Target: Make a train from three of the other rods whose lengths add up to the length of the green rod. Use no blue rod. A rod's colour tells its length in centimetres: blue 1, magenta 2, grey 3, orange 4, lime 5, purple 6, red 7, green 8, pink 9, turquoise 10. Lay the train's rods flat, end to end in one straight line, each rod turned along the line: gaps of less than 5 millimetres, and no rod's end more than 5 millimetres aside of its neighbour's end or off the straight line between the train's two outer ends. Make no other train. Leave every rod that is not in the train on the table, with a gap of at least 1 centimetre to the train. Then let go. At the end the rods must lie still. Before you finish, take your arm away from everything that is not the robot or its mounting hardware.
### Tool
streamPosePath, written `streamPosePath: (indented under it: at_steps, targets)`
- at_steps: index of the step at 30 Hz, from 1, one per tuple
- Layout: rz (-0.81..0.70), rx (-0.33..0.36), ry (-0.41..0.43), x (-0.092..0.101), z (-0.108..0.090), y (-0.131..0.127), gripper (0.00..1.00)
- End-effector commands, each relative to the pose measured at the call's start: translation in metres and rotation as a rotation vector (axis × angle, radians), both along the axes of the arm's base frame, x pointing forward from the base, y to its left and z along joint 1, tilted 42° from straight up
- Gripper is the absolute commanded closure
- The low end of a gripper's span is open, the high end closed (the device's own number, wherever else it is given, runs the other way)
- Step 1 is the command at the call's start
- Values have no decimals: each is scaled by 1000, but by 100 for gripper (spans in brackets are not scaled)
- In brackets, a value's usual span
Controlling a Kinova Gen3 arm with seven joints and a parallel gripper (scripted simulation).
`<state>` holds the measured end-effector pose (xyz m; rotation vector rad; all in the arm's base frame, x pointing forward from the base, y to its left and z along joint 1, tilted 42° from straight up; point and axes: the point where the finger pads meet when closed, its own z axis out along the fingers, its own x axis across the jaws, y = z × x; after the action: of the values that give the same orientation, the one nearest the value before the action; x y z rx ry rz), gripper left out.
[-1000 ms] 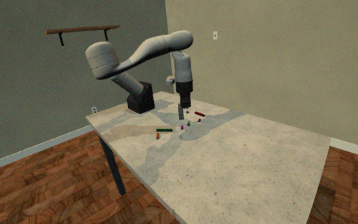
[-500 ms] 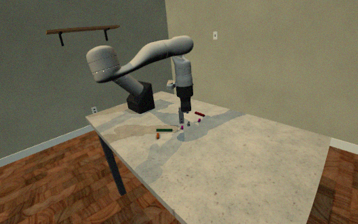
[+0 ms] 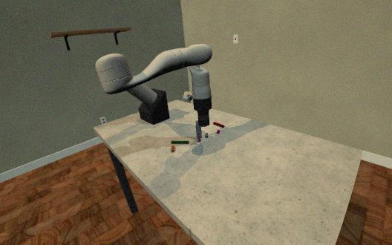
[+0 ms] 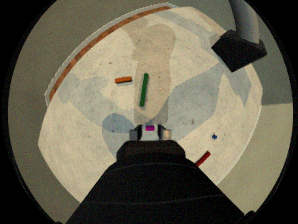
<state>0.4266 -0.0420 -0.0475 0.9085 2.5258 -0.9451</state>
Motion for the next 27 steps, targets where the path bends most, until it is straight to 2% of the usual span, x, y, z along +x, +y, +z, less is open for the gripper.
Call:
streamPosePath:
  at_steps: [1,27]
  targets:
    - [-1,1,1,0,-2,-1,30]
    - [-1,1,1,0,-4,-3,30]
